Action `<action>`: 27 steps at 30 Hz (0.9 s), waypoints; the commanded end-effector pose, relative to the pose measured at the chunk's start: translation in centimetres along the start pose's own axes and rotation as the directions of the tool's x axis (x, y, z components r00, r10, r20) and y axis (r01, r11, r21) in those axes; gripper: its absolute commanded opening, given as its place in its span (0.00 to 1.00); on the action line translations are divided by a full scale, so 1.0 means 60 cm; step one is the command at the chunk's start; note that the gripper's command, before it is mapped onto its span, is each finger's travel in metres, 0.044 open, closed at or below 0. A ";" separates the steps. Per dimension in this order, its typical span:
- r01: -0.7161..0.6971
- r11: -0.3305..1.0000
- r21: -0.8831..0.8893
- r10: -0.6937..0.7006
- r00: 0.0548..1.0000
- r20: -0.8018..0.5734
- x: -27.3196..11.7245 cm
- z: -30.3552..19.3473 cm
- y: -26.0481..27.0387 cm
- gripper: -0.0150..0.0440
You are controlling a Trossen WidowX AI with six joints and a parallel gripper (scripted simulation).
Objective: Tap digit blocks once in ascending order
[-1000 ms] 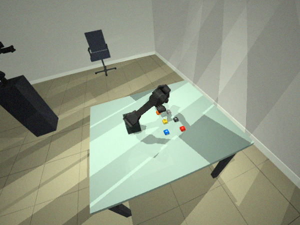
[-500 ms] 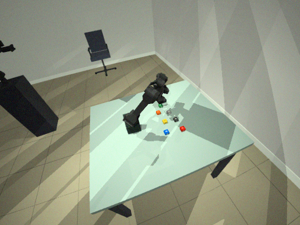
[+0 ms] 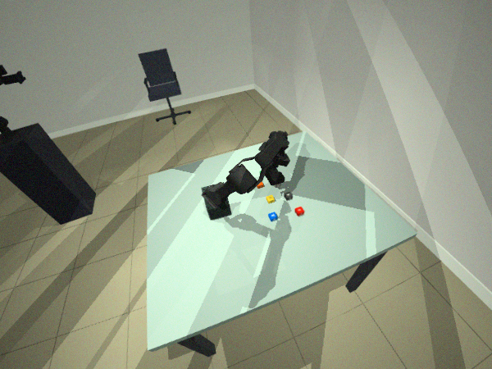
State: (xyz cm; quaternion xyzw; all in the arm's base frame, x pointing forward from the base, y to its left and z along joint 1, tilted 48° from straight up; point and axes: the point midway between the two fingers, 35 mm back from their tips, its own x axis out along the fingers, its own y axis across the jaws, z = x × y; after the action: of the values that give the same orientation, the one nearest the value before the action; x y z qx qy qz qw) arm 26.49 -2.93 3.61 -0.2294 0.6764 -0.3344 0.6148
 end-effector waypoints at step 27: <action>0.016 1.000 -0.024 -0.016 1.000 -0.010 0.161 -0.012 -0.024 0.29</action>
State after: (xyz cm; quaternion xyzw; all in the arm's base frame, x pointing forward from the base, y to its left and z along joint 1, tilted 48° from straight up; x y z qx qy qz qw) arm 24.64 -10.18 -1.36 -0.2380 0.6791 -0.3326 0.6096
